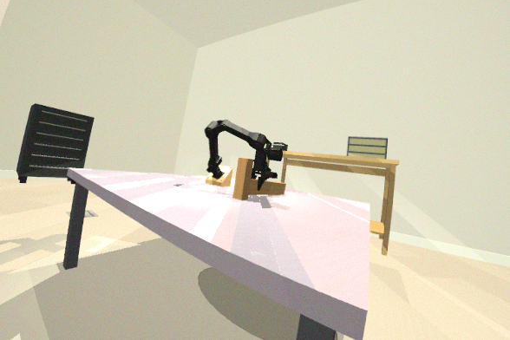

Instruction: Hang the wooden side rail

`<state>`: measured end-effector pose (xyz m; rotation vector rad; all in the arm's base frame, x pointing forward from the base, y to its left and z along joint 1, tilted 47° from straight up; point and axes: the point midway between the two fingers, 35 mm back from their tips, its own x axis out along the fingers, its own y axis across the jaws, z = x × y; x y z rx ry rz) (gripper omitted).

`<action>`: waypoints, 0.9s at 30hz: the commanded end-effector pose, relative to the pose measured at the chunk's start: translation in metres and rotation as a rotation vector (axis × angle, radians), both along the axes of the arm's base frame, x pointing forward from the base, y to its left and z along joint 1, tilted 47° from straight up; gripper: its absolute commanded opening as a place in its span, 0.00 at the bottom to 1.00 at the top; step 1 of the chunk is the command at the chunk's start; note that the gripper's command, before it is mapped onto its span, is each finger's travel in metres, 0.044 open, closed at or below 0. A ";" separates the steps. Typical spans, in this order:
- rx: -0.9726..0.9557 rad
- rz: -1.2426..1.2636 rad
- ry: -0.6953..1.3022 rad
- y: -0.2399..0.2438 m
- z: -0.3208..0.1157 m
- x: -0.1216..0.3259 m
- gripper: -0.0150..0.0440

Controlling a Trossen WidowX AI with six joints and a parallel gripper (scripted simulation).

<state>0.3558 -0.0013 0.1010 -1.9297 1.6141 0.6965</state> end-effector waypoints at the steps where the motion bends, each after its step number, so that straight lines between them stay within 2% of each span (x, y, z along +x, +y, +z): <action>1: 0.000 0.011 -0.009 0.003 0.005 0.002 0.25; 27: 0.000 0.011 -0.009 0.000 0.003 0.002 0.25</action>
